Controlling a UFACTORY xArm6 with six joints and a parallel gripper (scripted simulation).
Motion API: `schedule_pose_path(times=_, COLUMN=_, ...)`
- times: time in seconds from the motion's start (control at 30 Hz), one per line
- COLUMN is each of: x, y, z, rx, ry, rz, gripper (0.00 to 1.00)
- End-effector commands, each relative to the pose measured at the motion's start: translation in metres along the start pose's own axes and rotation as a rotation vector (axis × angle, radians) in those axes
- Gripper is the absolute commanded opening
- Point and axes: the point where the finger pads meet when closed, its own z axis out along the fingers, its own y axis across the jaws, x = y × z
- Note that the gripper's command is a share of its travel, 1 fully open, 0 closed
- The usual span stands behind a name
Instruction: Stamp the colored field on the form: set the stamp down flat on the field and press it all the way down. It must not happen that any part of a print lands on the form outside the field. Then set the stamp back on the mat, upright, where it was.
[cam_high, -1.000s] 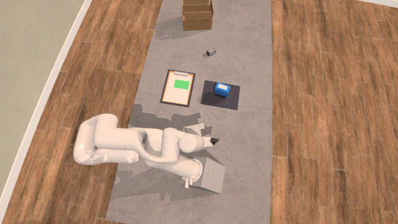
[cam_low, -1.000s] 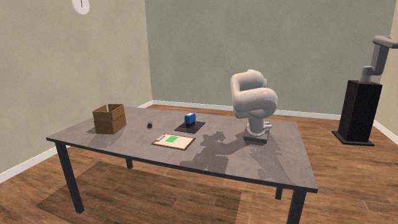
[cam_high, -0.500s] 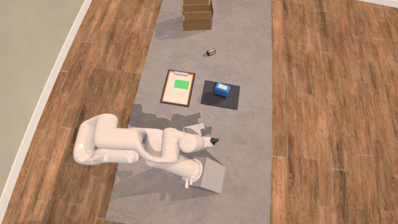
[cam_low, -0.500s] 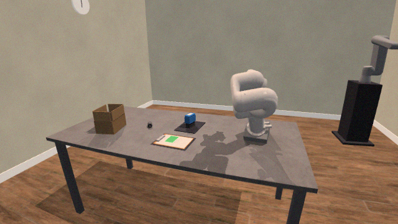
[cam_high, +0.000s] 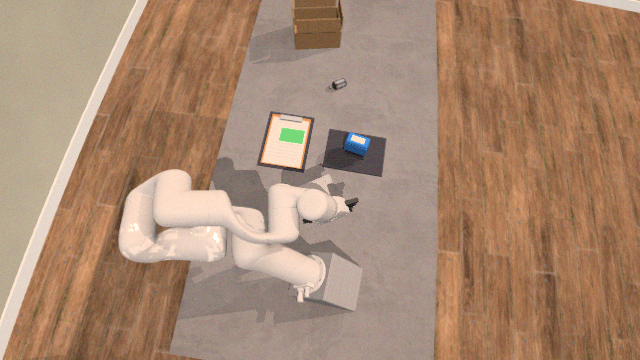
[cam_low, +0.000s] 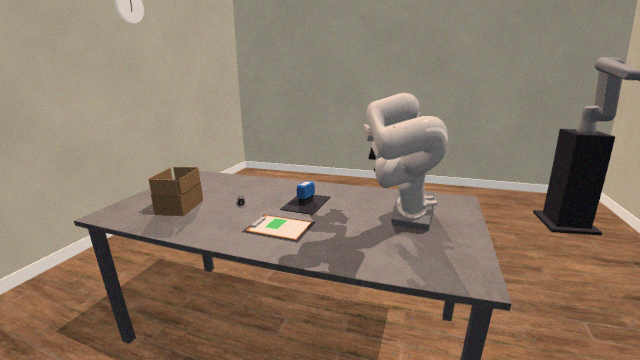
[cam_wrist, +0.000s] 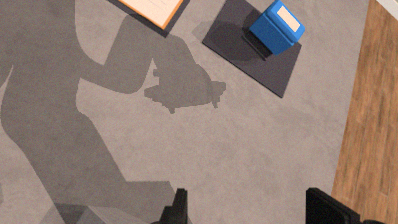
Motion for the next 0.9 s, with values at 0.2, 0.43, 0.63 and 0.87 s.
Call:
schedule_pose_path(times=0.2, x=0.073, y=0.072, z=-0.007, rx=0.119, ry=-0.007, rz=-0.262, gripper=1.00)
schedule_pose_path(times=0.43, x=0.129, y=0.115, z=0.019, rx=0.189, ry=-0.008, rz=-0.439, gripper=1.00)
schedule_pose_path(times=0.63, x=0.182, y=0.144, z=0.064, rx=0.258, ry=-0.005, rz=-0.603, gripper=1.00)
schedule_pose_path(times=0.87, x=0.233, y=0.159, z=0.128, rx=0.332, ry=0.003, rz=-0.767, gripper=1.00)
